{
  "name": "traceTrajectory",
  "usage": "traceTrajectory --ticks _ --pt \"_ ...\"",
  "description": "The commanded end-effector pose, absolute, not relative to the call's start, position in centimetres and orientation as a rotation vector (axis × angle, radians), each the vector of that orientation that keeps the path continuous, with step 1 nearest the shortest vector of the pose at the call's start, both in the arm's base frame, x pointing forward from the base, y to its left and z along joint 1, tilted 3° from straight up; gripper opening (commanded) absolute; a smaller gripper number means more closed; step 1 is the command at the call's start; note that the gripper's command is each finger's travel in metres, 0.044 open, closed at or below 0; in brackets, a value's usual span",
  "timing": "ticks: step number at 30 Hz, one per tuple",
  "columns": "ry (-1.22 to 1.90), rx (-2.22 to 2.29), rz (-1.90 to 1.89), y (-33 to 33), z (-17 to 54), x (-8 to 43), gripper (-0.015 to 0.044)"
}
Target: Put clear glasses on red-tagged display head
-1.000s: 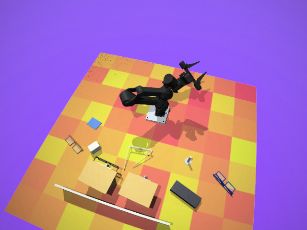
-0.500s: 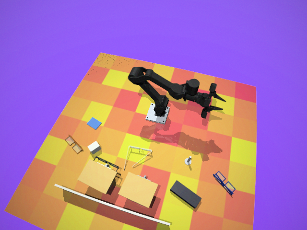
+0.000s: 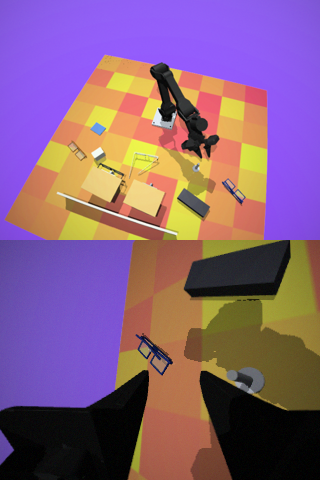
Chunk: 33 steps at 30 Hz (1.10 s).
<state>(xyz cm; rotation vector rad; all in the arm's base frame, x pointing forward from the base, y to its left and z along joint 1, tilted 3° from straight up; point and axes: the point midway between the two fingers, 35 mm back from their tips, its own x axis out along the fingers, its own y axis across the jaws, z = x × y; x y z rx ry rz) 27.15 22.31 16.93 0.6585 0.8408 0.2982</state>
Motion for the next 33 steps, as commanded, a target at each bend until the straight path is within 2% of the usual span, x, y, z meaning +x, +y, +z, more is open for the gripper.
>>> traceTrajectory --ticks 1,9,19,26,29,33 --pt "0.896 0.705 0.053 16.9 15.4 30.5 0.02" --pt "1.021 0.878 -0.496 4.5 12.6 32.9 0.02" --pt "1.121 1.172 -1.181 -9.7 11.2 28.9 0.02" --pt "1.125 1.192 -1.222 -10.4 11.2 28.3 0.02" --pt "1.125 1.192 -1.222 -10.4 11.2 28.3 0.0121" --pt "1.125 1.192 -1.222 -10.4 11.2 28.3 0.012"
